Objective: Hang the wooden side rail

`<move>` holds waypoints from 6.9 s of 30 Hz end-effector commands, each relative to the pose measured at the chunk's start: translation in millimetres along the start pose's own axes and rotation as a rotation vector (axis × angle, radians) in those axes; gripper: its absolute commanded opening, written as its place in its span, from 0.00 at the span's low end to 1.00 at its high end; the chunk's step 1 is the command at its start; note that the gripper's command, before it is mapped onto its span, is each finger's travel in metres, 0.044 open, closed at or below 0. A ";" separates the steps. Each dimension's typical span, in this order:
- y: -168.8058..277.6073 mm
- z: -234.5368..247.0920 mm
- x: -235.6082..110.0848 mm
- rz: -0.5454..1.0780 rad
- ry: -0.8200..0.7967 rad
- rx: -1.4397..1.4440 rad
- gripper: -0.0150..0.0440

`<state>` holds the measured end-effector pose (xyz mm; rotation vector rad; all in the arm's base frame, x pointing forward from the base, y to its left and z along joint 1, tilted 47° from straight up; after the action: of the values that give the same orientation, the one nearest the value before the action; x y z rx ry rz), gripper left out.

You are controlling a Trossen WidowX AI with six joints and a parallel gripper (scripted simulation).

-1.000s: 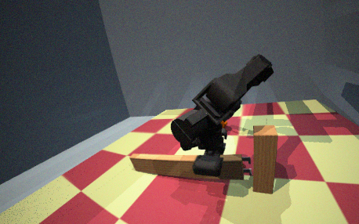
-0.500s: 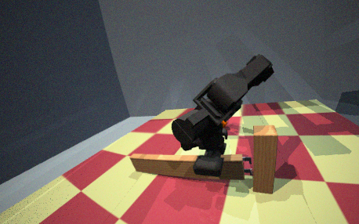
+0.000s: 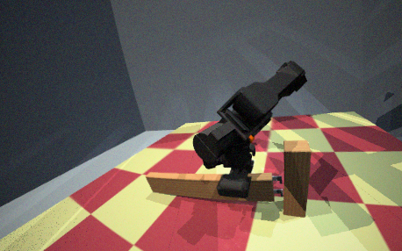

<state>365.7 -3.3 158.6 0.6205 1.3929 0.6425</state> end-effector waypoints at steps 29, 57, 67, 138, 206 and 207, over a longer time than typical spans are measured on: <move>4.8 0.8 -3.3 0.002 -0.010 0.002 0.25; 8.0 0.7 -3.2 0.002 -0.010 0.002 0.25; 9.0 0.8 -3.5 0.002 -0.010 0.002 0.25; 16.8 0.5 -3.3 0.003 -0.010 0.002 0.25; 23.9 0.4 -3.0 0.003 -0.010 0.002 0.25; 23.9 0.4 -2.9 0.003 -0.010 0.002 0.25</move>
<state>364.3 11.5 174.5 0.6205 1.3921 0.6416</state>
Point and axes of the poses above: the point midway between the two fingers, 35 mm back from their tips, its own x axis out along the fingers, its own z axis across the jaws, y = z × x, the point moved 6 cm from there along -x, back along the fingers, and after that the axes turned 5 degrees about x, right-handed, at the moved point
